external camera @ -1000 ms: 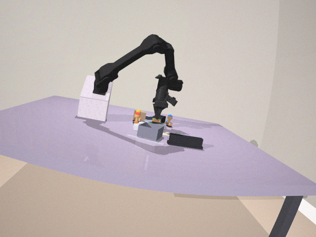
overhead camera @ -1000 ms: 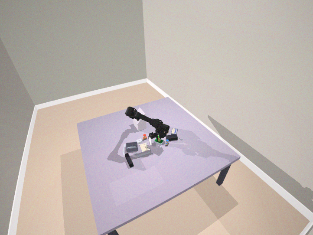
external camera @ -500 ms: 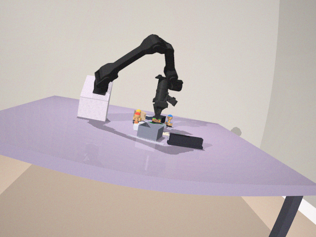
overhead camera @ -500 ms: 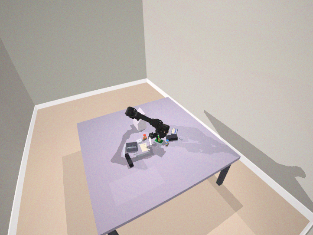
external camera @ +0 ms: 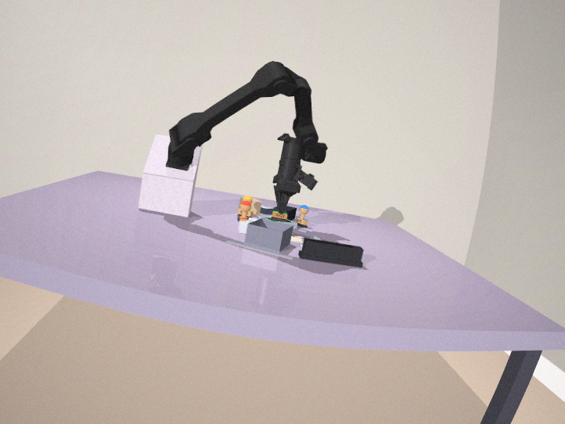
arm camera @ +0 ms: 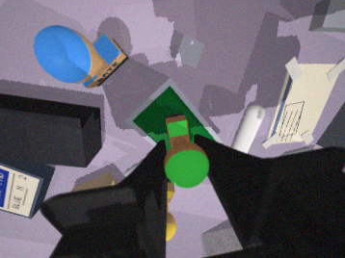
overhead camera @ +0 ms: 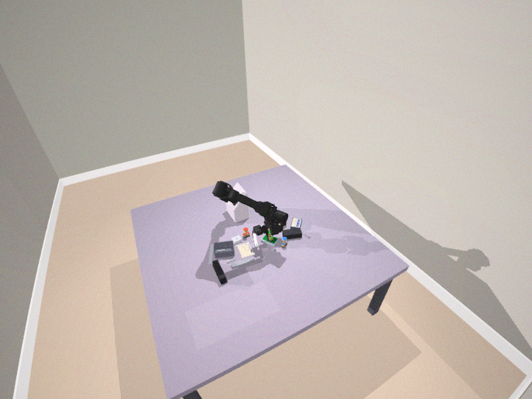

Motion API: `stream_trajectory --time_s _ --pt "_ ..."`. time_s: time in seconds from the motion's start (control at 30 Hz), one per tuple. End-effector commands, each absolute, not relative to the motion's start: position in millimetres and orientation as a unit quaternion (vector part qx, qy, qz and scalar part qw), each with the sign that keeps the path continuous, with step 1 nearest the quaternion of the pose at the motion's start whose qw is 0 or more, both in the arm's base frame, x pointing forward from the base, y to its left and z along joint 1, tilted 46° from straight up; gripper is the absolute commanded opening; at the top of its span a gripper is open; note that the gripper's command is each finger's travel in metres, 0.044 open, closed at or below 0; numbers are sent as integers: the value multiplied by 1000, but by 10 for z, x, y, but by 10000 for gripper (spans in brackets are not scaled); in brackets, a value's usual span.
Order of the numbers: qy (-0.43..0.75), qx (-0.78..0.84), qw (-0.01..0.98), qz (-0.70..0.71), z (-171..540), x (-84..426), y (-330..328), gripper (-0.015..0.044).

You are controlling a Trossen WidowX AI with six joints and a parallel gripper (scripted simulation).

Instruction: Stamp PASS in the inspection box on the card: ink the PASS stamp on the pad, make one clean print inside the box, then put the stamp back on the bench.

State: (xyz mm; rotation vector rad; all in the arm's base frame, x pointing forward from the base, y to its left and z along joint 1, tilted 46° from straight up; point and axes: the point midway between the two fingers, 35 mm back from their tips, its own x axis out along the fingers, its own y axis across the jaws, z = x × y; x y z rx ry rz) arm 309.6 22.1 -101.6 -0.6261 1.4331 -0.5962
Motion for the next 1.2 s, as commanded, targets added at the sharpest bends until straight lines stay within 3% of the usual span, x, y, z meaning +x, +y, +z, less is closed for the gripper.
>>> stream_trajectory --time_s 0.0,1.17 --pt "635 -278 670 -265 -1024 3105 202 0" --pt "635 -278 670 -265 -893 3101 342 0"
